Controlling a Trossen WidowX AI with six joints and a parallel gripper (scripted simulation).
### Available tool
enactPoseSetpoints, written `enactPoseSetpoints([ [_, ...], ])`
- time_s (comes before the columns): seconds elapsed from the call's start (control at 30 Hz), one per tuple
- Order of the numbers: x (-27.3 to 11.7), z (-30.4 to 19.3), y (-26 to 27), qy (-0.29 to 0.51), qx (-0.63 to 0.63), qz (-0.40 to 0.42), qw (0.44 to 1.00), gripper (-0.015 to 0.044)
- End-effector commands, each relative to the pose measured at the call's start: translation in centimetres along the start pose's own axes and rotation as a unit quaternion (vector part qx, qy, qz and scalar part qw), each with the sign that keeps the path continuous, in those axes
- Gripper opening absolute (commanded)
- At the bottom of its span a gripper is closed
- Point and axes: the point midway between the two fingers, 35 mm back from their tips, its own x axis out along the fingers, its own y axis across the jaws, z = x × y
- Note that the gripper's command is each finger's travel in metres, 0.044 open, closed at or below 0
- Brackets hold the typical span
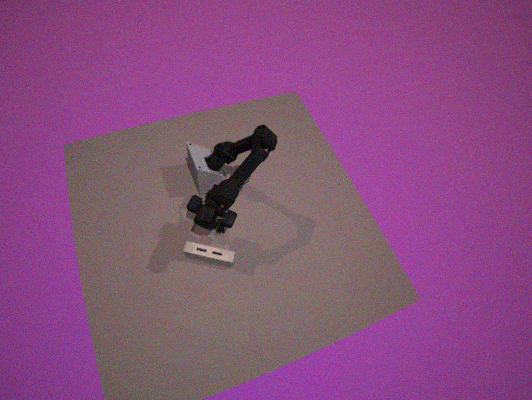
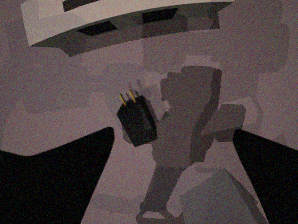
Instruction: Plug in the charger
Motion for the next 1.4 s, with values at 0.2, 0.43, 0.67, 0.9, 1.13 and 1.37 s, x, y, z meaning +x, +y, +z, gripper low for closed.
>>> enactPoseSetpoints([
  [0.2,2.2,-2.0,2.9,0.016,-0.171,0.031,0.985,0.0440],
  [0.43,2.5,-2.4,3.2,0.018,-0.194,0.035,0.980,0.0440],
  [0.67,3.2,-2.4,3.2,0.018,-0.194,0.035,0.980,0.0440],
  [0.9,4.1,-2.4,3.3,0.019,-0.194,0.035,0.980,0.0440],
  [1.13,5.0,-2.3,3.4,0.018,-0.194,0.035,0.980,0.0440],
  [1.37,6.2,-2.3,3.5,0.018,-0.194,0.035,0.980,0.0440],
])
